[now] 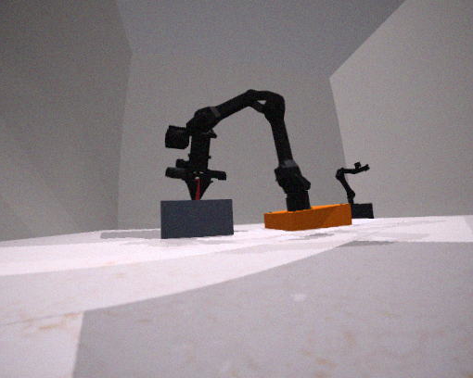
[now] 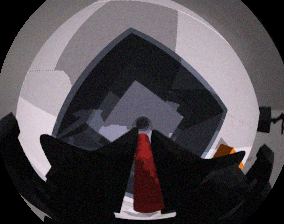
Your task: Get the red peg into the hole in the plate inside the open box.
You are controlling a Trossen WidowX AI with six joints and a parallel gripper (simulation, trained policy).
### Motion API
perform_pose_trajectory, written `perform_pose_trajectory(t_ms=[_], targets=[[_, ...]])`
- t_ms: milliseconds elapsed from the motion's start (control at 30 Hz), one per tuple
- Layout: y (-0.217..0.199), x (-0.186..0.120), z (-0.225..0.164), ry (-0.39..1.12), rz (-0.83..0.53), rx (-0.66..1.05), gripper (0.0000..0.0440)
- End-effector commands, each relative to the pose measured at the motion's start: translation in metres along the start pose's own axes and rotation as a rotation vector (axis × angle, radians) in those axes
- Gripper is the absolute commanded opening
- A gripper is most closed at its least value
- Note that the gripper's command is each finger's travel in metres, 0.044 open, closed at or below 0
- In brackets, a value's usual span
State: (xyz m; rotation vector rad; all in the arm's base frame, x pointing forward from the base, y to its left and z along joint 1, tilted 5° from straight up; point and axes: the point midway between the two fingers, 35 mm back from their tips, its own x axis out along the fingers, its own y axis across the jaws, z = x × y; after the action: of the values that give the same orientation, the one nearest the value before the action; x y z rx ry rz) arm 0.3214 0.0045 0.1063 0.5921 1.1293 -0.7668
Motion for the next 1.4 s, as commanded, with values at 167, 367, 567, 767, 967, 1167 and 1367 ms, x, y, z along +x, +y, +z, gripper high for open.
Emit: perform_pose_trajectory(t_ms=[167, 367, 567, 767, 967, 1167, 1367], targets=[[0.0, 0.03, 0.007, 0.06, 0.006, -0.079, 0.0001], [-0.001, 0.047, 0.003, 0.113, 0.0, -0.121, 0.011], [0.002, 0.051, 0.011, 0.139, 0.002, -0.141, 0.019], [0.014, 0.044, 0.023, 0.159, 0.024, -0.15, 0.0311], [0.029, 0.036, 0.033, 0.193, 0.059, -0.147, 0.044], [0.05, 0.023, 0.042, 0.215, 0.116, -0.151, 0.044], [0.072, 0.009, 0.05, 0.215, 0.18, -0.164, 0.044]])
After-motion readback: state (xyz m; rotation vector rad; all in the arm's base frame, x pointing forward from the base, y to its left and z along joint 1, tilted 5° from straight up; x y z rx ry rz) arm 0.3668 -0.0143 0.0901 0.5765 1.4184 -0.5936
